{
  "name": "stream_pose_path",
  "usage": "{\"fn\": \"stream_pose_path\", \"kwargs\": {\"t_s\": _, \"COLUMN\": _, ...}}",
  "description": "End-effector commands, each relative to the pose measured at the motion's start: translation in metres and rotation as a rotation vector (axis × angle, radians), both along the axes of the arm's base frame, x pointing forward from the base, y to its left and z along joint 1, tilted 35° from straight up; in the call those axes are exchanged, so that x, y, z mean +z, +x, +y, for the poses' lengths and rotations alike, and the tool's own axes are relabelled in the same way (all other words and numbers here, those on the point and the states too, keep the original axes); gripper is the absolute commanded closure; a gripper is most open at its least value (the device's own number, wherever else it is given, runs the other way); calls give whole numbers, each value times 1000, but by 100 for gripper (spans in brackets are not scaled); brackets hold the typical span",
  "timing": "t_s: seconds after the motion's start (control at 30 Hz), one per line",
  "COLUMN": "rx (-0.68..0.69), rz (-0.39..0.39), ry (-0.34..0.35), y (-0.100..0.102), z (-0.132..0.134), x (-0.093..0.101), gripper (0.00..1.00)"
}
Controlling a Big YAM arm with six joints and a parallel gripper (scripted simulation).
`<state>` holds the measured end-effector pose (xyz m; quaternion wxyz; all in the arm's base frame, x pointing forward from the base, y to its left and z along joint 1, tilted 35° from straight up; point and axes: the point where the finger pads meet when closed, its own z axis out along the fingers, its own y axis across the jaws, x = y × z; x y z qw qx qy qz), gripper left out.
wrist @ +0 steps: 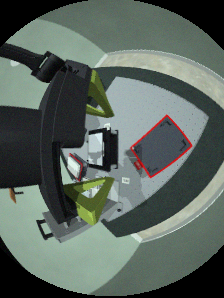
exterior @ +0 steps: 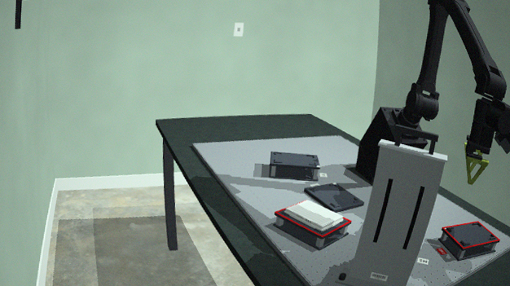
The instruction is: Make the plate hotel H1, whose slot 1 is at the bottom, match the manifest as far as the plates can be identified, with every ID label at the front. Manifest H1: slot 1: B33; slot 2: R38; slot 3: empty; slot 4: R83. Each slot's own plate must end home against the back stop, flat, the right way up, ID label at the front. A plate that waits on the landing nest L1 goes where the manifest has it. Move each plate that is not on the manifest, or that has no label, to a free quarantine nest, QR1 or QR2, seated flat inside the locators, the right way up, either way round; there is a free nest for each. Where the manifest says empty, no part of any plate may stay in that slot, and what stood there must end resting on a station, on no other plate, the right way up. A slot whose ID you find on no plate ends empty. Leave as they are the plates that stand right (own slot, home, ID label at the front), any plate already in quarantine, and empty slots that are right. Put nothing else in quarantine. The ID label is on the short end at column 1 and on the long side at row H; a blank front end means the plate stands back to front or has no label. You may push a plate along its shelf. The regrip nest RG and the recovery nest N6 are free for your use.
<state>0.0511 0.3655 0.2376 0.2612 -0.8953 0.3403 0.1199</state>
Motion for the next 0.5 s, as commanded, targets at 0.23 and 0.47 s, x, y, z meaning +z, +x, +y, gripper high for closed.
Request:
{"fn": "stream_pose_path", "kwargs": {"t_s": 0.23, "rx": -1, "rz": -10, "ry": 87, "y": -3, "z": 23, "x": 12, "gripper": 0}}
{"fn": "stream_pose_path", "kwargs": {"t_s": 0.47, "rx": 2, "rz": 0, "ry": 31, "y": -5, "z": 34, "x": -31, "gripper": 0}}
